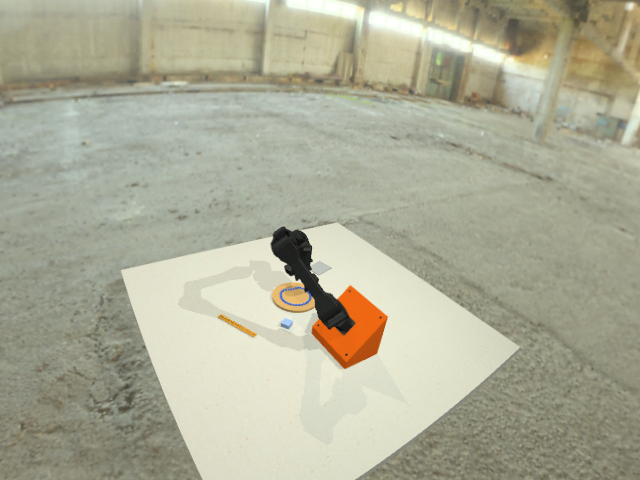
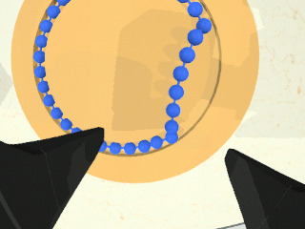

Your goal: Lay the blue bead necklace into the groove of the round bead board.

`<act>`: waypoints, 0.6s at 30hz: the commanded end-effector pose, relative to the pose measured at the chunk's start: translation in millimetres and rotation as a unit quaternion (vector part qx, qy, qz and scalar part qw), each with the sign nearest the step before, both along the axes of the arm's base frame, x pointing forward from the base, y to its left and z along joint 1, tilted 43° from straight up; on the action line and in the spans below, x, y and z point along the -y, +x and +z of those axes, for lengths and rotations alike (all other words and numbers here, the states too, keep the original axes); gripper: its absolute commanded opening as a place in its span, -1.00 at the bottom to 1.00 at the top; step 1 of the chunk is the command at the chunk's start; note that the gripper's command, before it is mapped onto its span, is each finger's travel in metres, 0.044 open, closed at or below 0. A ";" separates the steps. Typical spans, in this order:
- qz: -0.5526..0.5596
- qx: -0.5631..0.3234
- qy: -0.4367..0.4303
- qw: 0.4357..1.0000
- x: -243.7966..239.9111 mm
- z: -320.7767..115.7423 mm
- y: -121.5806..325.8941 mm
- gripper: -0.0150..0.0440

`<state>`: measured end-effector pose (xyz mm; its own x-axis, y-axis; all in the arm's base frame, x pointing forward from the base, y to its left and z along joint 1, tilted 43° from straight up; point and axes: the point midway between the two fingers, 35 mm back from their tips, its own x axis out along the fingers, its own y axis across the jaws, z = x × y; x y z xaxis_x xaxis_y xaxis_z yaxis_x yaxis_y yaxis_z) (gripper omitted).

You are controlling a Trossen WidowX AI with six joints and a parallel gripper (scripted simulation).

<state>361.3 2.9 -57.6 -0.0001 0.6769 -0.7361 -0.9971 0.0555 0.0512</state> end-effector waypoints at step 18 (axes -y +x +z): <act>-0.457 -0.419 -0.001 0.785 6.2 14.5 1.5 -0.08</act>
